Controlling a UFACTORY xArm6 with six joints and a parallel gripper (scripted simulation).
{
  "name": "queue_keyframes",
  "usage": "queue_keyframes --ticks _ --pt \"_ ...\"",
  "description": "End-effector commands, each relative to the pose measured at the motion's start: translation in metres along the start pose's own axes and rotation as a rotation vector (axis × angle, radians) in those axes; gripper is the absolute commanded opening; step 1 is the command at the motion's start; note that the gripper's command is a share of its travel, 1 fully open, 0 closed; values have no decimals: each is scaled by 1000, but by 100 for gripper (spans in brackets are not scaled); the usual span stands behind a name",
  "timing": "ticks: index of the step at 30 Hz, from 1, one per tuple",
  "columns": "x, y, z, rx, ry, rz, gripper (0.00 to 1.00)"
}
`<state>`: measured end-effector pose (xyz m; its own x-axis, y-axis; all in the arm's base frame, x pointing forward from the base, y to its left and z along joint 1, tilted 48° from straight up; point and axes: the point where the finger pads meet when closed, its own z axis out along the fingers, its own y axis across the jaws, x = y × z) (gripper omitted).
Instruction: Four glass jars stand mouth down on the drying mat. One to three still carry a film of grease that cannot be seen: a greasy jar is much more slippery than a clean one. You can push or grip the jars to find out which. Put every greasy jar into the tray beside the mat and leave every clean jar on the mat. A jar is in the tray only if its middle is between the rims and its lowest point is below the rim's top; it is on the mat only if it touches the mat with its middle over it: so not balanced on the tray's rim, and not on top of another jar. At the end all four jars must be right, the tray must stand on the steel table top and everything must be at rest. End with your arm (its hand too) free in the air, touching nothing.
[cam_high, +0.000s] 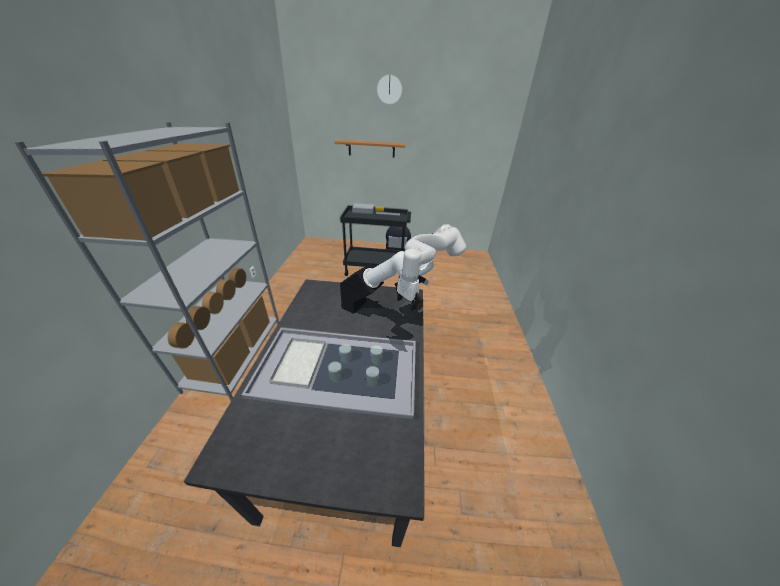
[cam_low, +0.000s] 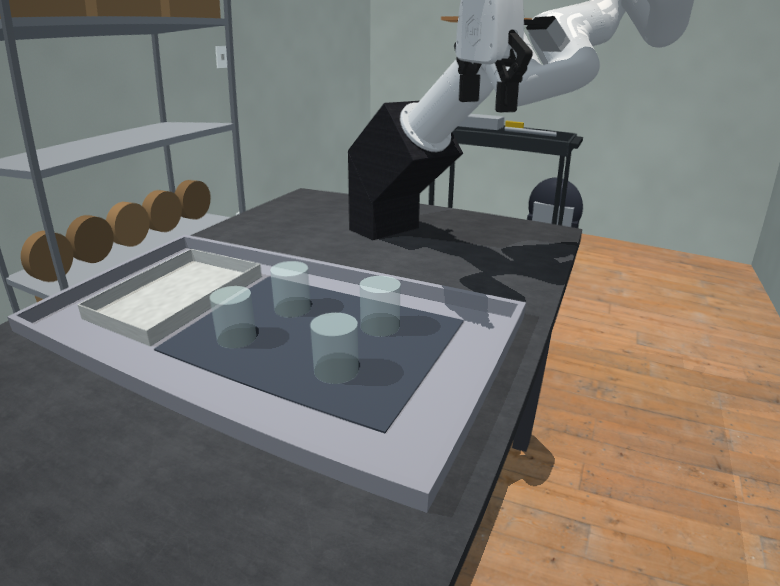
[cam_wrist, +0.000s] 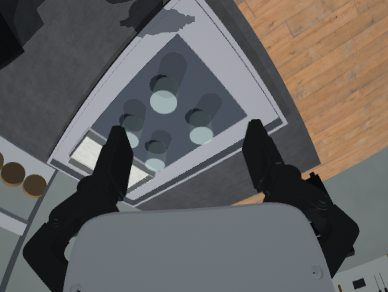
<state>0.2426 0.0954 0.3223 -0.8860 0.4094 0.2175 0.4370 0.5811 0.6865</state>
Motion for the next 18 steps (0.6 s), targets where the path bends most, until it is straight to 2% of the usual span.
queue_keyframes --ticks 1,13,18 --pt "-13 -9 9 -1 1 42 100" --pt "-68 -49 48 -6 10 216 100" --pt "-82 -59 58 -8 12 260 100"
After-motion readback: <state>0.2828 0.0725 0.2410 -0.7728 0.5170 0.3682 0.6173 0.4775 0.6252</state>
